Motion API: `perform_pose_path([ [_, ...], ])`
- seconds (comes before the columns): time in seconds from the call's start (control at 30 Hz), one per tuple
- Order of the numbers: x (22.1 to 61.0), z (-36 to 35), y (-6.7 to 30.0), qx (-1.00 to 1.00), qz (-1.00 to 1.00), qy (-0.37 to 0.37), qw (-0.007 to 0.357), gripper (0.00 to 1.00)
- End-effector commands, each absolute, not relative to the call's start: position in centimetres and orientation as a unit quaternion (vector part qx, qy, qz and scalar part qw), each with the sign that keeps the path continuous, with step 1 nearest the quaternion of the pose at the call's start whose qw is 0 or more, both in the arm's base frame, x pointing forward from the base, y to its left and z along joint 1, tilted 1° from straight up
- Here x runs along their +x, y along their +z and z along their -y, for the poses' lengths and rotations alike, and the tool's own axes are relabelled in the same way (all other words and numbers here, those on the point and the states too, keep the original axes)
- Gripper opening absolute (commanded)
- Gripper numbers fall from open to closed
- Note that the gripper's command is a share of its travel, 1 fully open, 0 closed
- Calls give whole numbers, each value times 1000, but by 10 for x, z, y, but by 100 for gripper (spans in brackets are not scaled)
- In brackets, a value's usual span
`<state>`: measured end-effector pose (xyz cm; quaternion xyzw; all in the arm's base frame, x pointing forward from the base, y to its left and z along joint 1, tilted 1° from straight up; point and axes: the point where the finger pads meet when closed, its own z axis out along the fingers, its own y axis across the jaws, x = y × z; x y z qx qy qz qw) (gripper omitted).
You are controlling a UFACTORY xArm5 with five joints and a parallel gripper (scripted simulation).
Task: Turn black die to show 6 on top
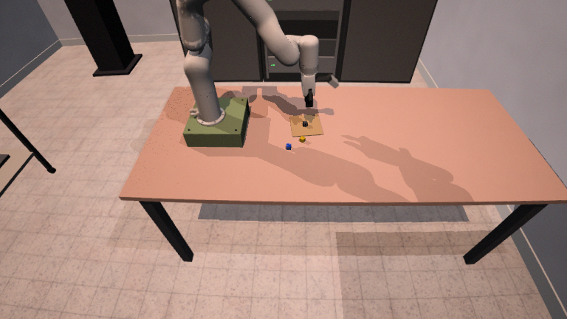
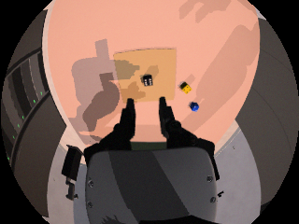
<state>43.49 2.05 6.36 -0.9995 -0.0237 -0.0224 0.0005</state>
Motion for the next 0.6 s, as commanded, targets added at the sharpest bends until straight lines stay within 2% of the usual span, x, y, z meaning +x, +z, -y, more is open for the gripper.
perform_pose_path([
  [0.0, 438, -21, 64, -1000, 24, 0, 0, 36],
  [0.03, 438, -21, 64, -1000, 24, 1, 0, 36],
  [0.07, 438, -21, 64, -1000, 24, 1, 0, 100],
  [0.57, 438, -21, 66, -1000, 24, 1, 0, 100],
])
